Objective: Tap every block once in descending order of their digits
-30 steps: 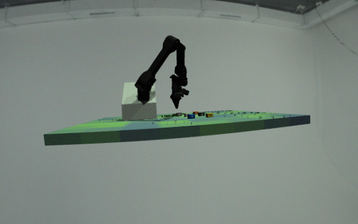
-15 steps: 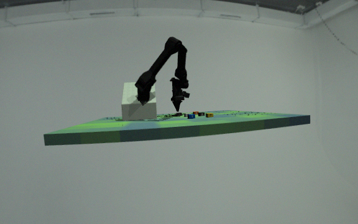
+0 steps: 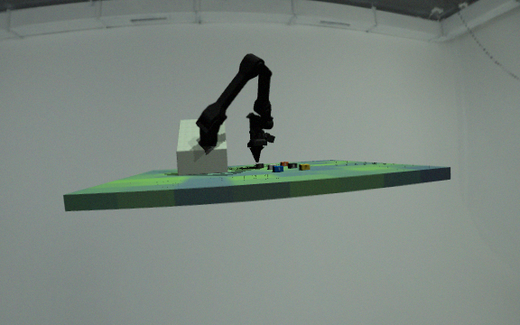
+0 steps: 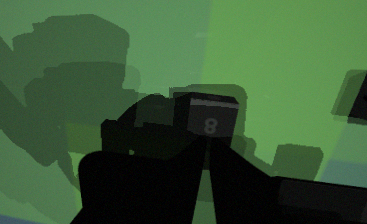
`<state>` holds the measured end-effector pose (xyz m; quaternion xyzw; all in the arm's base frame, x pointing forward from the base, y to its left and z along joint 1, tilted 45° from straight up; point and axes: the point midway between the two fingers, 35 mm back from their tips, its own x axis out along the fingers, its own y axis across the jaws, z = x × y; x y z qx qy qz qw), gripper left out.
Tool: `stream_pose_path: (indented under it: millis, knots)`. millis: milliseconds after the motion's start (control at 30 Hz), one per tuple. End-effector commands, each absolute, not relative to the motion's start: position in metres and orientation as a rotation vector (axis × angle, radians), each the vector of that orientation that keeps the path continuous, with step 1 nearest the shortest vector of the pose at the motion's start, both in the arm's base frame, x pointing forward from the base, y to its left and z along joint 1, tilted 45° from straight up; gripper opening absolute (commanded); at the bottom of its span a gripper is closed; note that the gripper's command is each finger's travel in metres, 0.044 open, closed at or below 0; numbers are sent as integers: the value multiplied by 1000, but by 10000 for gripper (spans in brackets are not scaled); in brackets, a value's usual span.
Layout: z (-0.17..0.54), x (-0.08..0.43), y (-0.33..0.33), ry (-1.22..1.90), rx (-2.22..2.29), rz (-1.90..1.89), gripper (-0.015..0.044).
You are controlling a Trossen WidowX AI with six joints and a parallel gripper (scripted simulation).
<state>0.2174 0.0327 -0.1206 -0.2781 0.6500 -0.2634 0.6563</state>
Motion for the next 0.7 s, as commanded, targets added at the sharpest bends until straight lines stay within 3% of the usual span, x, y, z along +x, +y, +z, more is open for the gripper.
stream_pose_path:
  millis: [0, 133, 300, 533, 667]
  knots:
    - [-109, 220, 47, 1461, -620, -589, 20]
    - [-107, 220, 50, 1462, -620, -588, 20]
    - [-54, 218, 103, 1463, -617, -586, 20]
    - [-51, 219, 104, 1463, -615, -586, 20]
    - [-36, 244, 94, 1448, -555, -582, 20]
